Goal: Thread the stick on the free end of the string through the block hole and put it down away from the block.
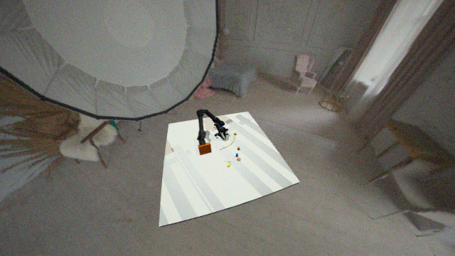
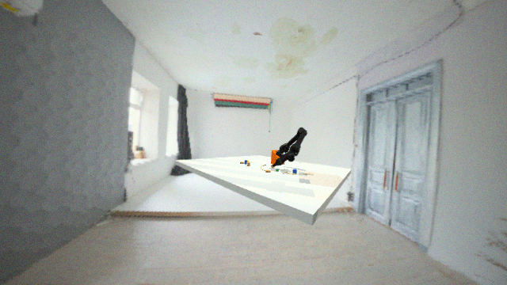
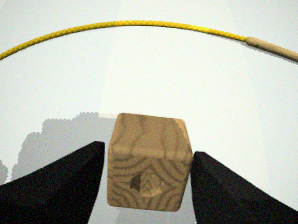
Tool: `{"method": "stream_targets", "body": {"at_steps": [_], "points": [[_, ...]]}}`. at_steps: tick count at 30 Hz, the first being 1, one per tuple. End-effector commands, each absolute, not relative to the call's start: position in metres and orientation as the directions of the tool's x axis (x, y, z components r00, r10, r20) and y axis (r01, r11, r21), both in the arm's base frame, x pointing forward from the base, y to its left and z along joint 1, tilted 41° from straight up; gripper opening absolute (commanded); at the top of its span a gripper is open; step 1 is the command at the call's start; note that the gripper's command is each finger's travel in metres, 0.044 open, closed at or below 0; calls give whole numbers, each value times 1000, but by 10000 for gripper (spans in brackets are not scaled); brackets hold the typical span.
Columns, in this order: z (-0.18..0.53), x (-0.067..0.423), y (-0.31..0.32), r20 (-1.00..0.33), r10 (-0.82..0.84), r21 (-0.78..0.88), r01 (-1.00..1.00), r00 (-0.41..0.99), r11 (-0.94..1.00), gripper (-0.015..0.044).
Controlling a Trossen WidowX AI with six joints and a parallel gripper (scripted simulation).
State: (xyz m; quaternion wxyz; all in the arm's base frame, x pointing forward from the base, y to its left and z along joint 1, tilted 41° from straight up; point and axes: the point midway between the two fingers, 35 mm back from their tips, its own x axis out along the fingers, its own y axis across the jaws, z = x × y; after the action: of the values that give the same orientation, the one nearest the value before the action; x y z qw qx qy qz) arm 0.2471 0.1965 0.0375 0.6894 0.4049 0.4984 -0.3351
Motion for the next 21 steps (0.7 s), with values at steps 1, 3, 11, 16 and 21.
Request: {"method": "stream_targets", "body": {"at_steps": [1,3,11,16,21], "points": [[48,246,196,-959,-56,224,864,278,450,236],[77,241,192,-959,-57,225,865,279,449,236],[101,236,187,-958,-58,226,866,280,447,236],[101,236,187,-958,-58,226,866,280,447,236],[100,236,187,-960,-54,221,859,276,462,262]]}}
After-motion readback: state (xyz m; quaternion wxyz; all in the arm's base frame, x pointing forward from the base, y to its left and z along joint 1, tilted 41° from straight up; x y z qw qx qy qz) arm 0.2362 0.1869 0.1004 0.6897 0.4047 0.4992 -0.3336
